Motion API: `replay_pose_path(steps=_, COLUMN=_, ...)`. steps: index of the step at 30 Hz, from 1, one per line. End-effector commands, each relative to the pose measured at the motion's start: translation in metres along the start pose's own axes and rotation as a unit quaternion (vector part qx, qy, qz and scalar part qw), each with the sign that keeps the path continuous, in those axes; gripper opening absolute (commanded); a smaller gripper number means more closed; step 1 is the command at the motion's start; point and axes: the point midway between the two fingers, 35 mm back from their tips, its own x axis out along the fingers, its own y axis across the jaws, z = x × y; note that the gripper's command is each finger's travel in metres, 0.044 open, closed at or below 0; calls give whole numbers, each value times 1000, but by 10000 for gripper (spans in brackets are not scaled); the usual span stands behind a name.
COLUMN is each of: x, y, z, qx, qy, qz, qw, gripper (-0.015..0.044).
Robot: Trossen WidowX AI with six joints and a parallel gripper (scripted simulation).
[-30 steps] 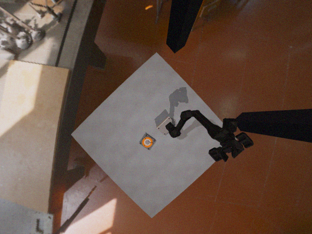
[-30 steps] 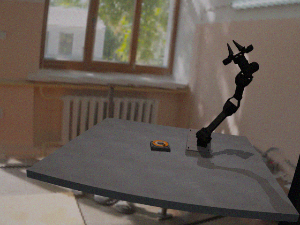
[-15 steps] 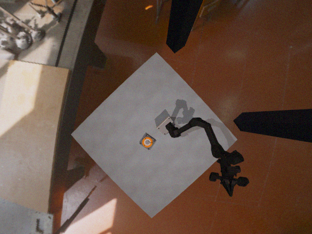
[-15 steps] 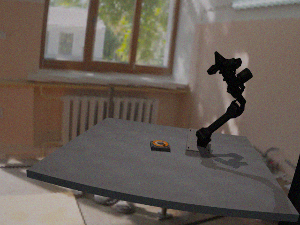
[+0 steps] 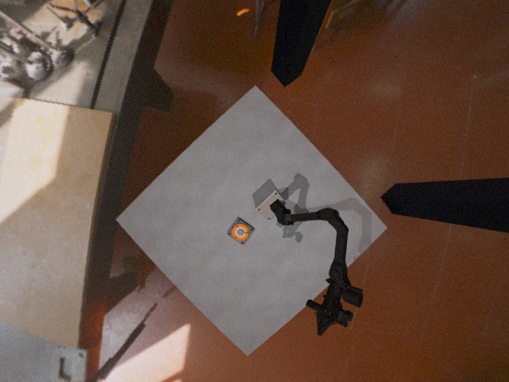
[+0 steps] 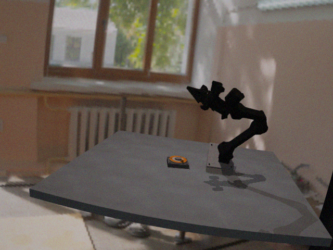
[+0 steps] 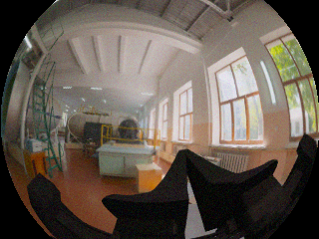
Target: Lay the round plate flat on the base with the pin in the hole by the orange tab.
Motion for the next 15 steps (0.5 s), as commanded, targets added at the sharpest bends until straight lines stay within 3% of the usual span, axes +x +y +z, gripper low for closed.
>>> replay_pose_path(steps=1, x=30, y=-36, z=-53, qx=-83, qy=50, qz=-62, qw=993, gripper=0)
replay_pose_path(steps=9, x=53, y=-105, z=-166, qx=-230, qy=243, qz=-90, qw=938, gripper=0)
replay_pose_path(steps=15, x=44, y=-166, z=-234, qx=-285, qy=384, qz=-102, qw=873, gripper=0)
